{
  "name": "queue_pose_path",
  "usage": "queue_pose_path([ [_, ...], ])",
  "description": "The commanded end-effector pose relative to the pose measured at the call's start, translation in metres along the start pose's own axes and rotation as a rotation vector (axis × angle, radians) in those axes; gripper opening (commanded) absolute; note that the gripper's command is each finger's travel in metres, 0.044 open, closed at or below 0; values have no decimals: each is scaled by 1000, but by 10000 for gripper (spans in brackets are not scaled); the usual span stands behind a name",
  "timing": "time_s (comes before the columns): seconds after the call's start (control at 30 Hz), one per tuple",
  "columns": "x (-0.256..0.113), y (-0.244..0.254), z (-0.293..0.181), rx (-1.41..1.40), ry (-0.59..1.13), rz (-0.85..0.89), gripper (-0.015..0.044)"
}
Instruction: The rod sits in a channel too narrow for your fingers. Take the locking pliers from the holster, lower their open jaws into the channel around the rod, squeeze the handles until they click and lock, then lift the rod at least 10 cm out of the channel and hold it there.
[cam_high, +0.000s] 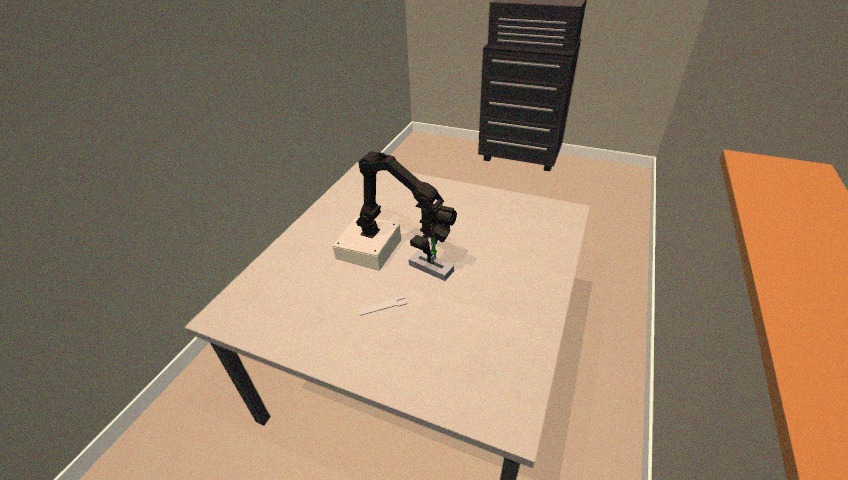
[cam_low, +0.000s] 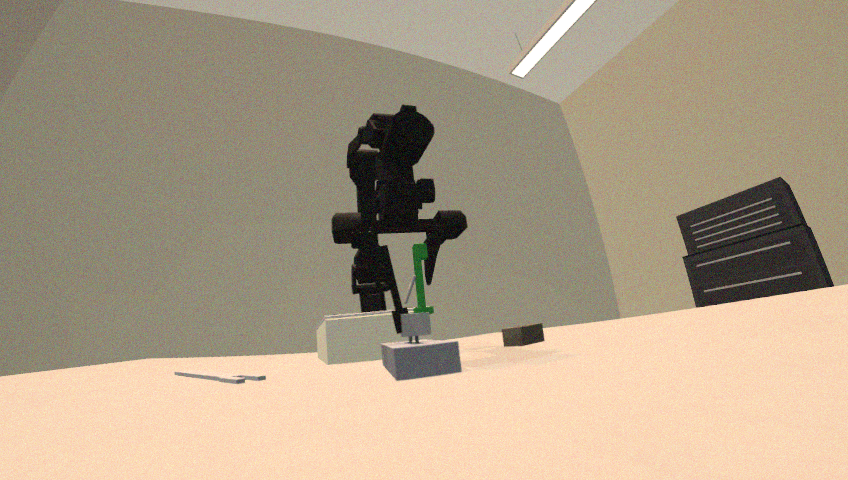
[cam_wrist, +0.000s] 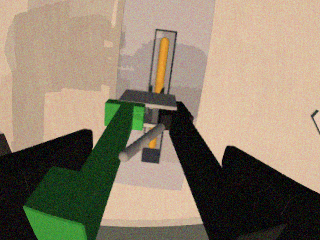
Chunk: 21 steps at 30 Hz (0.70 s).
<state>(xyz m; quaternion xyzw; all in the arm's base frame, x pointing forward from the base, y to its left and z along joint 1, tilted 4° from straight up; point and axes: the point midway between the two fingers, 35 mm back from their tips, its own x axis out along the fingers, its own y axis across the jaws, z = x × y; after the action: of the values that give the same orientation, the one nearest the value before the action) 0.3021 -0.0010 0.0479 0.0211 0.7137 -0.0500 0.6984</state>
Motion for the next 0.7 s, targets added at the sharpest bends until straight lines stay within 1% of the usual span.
queue_pose_path([
  [0.0,5,0,-1,1,4,2,320],
  [0.67,8,0,-1,1,4,2,320],
])
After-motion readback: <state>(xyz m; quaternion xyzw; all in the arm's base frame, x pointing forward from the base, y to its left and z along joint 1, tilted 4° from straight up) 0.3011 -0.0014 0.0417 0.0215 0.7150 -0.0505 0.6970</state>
